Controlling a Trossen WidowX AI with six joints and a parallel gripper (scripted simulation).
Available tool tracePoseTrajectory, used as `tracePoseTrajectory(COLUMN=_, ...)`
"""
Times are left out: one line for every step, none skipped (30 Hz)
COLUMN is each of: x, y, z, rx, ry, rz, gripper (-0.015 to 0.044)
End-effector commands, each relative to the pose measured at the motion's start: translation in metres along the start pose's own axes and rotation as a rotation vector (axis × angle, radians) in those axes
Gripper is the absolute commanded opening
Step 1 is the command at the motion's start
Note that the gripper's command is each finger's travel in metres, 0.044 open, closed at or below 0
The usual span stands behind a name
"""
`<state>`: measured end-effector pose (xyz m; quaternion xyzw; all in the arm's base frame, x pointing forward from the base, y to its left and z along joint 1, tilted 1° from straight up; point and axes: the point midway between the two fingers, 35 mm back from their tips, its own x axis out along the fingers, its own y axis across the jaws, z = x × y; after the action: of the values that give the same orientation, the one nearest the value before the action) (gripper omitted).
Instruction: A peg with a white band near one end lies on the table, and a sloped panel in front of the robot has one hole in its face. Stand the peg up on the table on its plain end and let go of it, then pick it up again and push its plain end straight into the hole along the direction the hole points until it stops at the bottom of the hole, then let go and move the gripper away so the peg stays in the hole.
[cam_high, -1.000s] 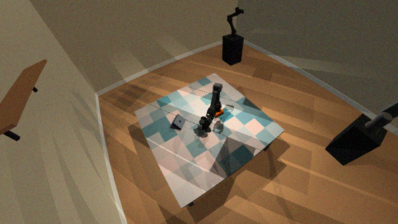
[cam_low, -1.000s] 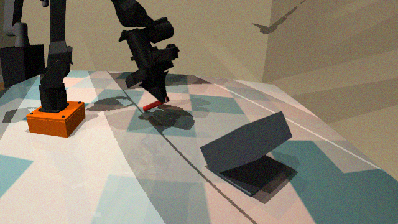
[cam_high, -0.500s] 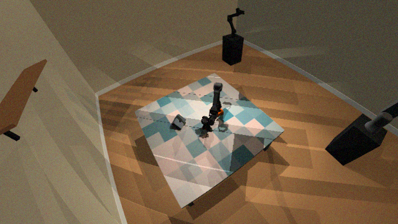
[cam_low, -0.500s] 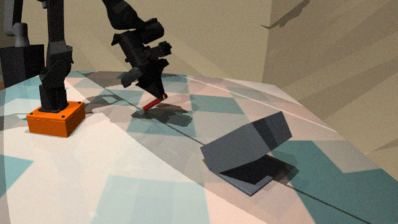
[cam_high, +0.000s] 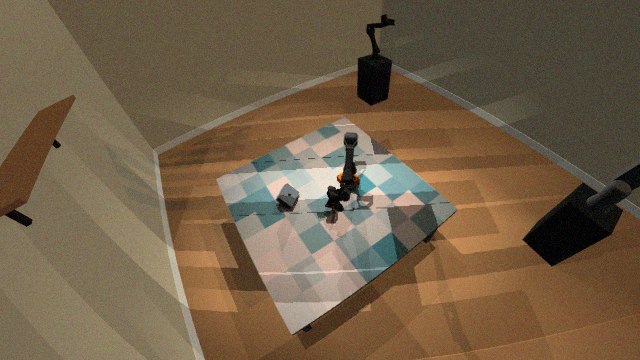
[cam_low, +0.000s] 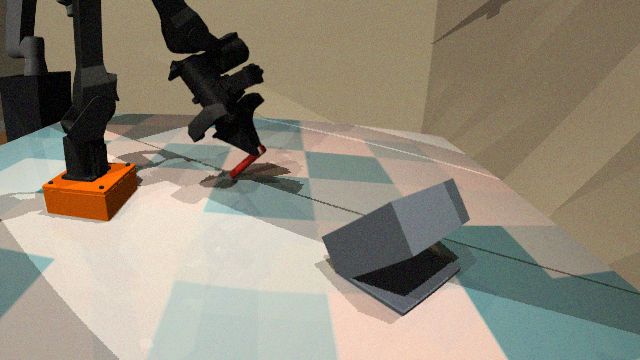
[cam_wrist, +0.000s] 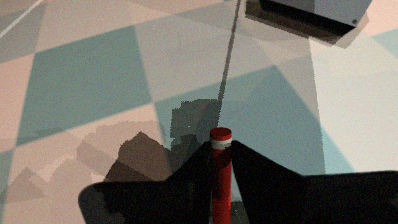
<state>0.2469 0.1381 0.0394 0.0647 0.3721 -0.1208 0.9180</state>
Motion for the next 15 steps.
tracePoseTrajectory(x=-0.0023, y=-0.0007, z=-0.0013, rx=0.003, ry=-0.036, rz=-0.002, gripper=0.0049)
tracePoseTrajectory(x=-0.0029, y=-0.0007, z=-0.0017, rx=0.003, ry=-0.045, rz=-0.002, gripper=0.0049)
tracePoseTrajectory(x=-0.0035, y=-0.0007, z=-0.002, rx=0.003, ry=-0.054, rz=-0.002, gripper=0.0049)
tracePoseTrajectory(x=-0.0041, y=-0.0007, z=-0.0024, rx=0.003, ry=-0.062, rz=-0.002, gripper=0.0049)
tracePoseTrajectory(x=-0.0046, y=-0.0007, z=-0.0028, rx=0.003, ry=-0.071, rz=-0.002, gripper=0.0049)
tracePoseTrajectory(x=-0.0052, y=-0.0007, z=-0.0032, rx=0.003, ry=-0.079, rz=-0.002, gripper=0.0049)
tracePoseTrajectory(x=-0.0058, y=-0.0007, z=-0.0036, rx=0.003, ry=-0.088, rz=-0.002, gripper=0.0049)
tracePoseTrajectory(x=-0.0063, y=-0.0007, z=-0.004, rx=0.003, ry=-0.096, rz=-0.002, gripper=0.0049)
tracePoseTrajectory(x=-0.0069, y=-0.0007, z=-0.0044, rx=0.003, ry=-0.105, rz=-0.002, gripper=0.0049)
tracePoseTrajectory(x=-0.0074, y=-0.0007, z=-0.0048, rx=0.003, ry=-0.113, rz=-0.002, gripper=0.0049)
tracePoseTrajectory(x=-0.008, y=-0.0007, z=-0.0052, rx=0.003, ry=-0.122, rz=-0.002, gripper=0.0049)
tracePoseTrajectory(x=-0.0085, y=-0.0007, z=-0.0057, rx=0.003, ry=-0.131, rz=-0.002, gripper=0.0049)
tracePoseTrajectory(x=-0.0091, y=-0.0007, z=-0.0061, rx=0.003, ry=-0.139, rz=-0.002, gripper=0.0049)
tracePoseTrajectory(x=-0.0096, y=-0.0007, z=-0.0065, rx=0.003, ry=-0.148, rz=-0.002, gripper=0.0049)
tracePoseTrajectory(x=-0.0102, y=-0.0007, z=-0.0069, rx=0.003, ry=-0.156, rz=-0.002, gripper=0.0049)
